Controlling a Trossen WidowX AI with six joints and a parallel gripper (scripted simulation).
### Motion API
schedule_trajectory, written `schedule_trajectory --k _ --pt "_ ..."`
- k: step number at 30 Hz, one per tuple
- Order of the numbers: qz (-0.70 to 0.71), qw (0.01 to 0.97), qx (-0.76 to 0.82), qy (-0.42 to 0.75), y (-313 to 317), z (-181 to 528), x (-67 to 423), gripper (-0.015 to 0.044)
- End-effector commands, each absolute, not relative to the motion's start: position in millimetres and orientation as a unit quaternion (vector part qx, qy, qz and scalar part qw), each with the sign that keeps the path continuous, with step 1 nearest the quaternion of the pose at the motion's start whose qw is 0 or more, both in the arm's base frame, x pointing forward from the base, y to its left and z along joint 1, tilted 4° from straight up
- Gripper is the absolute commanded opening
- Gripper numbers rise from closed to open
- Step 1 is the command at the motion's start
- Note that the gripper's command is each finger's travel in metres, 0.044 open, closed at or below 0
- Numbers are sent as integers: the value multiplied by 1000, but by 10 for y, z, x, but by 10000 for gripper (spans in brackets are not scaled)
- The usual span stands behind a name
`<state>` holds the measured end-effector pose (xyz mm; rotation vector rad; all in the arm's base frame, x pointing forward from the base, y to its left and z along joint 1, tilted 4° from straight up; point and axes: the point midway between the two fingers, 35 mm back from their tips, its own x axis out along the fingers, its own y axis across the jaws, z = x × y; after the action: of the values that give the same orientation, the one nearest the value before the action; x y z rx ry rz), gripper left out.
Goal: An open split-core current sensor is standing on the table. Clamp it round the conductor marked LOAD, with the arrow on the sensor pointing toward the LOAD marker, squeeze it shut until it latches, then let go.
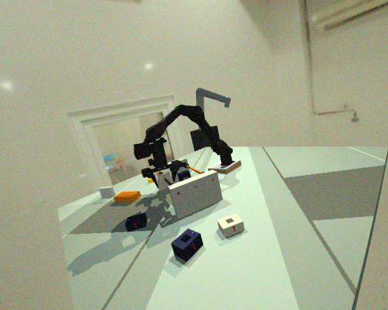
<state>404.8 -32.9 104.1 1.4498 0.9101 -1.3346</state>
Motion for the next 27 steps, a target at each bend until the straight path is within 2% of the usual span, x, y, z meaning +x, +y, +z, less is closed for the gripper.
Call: schedule_trajectory --k 1,6,17,27 --pt "-543 467 591 370 -330 1048 4051 320" --pt "-543 467 591 370 -330 1048 4051 287" --pt "-543 467 591 370 -330 1048 4051 0" --pt "-543 467 591 370 -330 1048 4051 0"
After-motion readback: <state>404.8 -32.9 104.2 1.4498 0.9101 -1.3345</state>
